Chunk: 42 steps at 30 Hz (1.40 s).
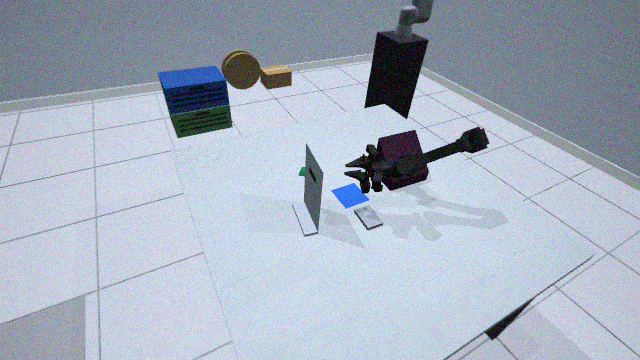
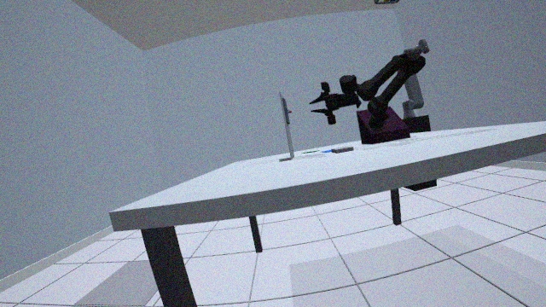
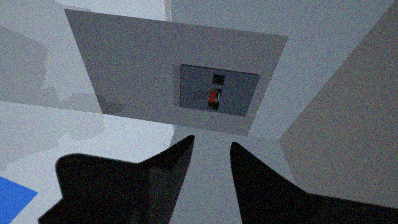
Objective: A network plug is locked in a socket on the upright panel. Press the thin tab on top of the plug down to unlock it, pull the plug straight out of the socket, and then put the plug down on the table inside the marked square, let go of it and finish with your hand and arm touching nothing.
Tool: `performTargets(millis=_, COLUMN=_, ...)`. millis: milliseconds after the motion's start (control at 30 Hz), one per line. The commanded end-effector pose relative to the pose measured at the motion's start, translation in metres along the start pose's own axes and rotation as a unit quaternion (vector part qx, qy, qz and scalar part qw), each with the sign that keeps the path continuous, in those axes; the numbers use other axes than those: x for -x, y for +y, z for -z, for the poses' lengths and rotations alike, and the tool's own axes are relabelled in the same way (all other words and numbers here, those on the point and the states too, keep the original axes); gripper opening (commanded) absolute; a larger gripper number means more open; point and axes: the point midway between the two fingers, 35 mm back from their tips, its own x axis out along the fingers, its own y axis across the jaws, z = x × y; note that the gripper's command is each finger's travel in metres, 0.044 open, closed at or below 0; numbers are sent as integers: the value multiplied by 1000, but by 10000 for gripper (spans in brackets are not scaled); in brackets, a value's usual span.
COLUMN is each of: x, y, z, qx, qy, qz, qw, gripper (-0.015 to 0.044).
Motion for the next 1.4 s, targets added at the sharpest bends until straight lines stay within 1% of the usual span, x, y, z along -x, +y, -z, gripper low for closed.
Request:
performTargets(millis=0, x=-9, y=-1, z=-4, qx=2, qy=-1, qz=0, qw=1000, gripper=156)
performTargets(millis=433, x=-39, y=1, z=-9, qx=2, qy=-2, qz=1, qw=1000, gripper=156)
performTargets(millis=1367, x=-67, y=-1, z=-18, qx=1, qy=-3, qz=1, qw=1000, gripper=156)
